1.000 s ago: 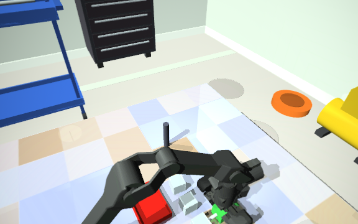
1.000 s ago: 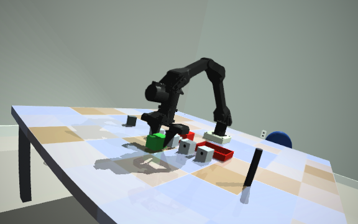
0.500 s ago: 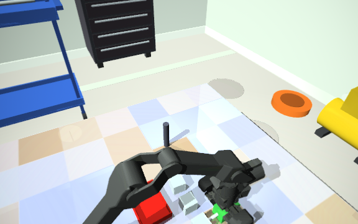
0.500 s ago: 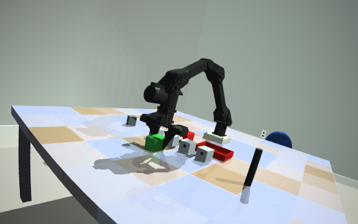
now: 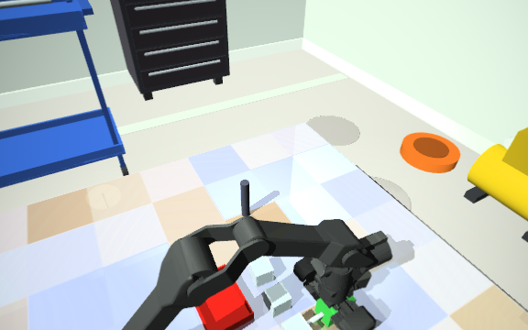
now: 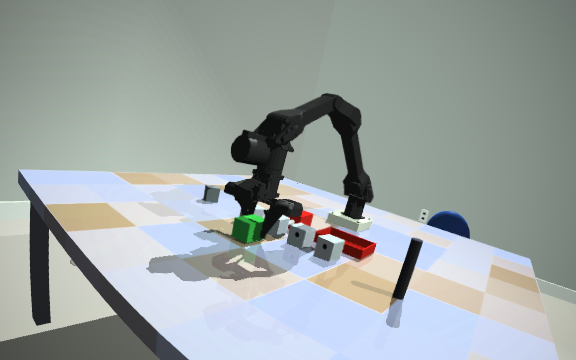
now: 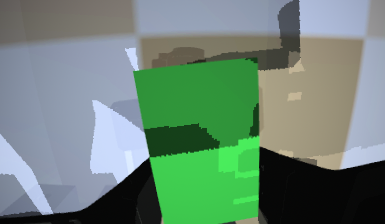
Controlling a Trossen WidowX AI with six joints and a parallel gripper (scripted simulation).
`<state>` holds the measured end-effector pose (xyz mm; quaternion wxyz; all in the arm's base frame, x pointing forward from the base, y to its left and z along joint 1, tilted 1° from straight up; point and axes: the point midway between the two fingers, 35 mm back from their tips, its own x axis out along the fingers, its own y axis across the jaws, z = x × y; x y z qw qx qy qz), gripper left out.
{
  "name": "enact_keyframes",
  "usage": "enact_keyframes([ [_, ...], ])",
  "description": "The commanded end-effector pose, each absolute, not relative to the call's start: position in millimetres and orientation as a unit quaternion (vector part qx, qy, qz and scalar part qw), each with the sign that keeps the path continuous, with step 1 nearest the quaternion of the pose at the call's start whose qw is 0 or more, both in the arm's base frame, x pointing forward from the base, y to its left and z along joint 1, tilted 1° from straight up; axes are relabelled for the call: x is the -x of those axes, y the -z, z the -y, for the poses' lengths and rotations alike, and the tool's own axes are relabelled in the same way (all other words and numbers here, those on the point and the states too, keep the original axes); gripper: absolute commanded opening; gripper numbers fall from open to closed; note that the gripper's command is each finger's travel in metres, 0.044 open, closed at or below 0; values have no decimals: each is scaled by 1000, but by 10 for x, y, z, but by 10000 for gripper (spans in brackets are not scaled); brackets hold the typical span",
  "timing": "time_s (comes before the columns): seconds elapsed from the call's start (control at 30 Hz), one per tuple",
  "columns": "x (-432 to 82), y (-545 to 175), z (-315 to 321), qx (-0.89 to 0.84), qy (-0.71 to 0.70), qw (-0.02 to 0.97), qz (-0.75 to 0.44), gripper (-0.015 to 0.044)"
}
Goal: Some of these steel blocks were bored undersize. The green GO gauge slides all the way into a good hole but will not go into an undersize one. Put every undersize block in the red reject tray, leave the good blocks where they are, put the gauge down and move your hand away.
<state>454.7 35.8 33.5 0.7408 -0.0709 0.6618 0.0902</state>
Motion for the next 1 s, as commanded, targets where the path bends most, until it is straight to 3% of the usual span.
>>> enact_keyframes([
  [0.0, -4587, -367, -367, 69, -90, 744, -658, 0],
  [0.83, -4662, -375, -389, 69, -90, 745, -657, 0],
  [0.97, -4612, -665, -374, 71, -91, 742, -661, 0],
])
